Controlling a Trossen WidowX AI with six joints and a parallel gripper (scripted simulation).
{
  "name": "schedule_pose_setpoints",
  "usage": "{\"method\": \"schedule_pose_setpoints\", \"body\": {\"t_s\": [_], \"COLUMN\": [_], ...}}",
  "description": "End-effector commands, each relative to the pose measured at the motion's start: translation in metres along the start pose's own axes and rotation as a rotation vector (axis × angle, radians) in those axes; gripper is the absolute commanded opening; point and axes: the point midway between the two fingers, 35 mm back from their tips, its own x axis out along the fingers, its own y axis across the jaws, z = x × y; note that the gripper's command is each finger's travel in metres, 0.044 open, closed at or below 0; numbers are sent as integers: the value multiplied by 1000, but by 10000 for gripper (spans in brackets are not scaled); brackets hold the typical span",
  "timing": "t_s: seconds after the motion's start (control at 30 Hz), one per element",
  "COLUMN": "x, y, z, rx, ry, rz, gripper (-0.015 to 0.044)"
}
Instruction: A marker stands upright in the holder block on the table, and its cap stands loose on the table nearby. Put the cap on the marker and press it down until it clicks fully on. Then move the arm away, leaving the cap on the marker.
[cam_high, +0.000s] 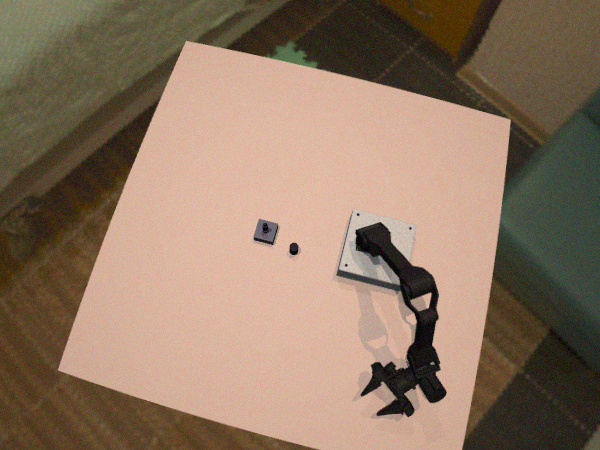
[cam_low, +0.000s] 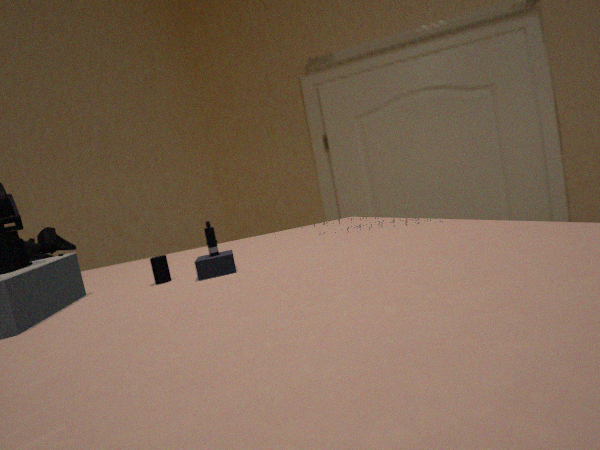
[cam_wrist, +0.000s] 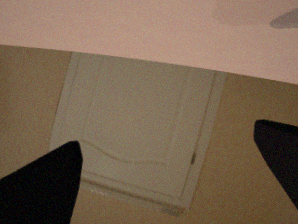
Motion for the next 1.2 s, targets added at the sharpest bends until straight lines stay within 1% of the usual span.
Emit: {"method": "schedule_pose_setpoints", "body": {"t_s": [0.0, 0.17, 0.3, 0.37, 0.47, 0.6, 0.7, 0.83, 0.9, 1.0, 1.17], "x": [2, 42, 72, 86, 104, 118, 121, 121, 119, 109, 75], "y": [3, 56, 101, 121, 166, 225, 268, 295, 317, 360, 427], "z": [-1, -6, -6, 3, 9, 20, 29, 37, 44, 60, 90], "rx": [5, 178, 360, 377, 563, 821, 995, 1115, 1224, 1450, 1868], "ry": [-3, -94, -179, -241, -312, -392, -406, -415, -434, -462, -464], "rz": [4, 86, 156, 160, 243, 373, 486, 565, 631, 778, 1089], "gripper": [374, 245, 245, 245, 245, 245, 245, 245, 245, 245, 245]}}
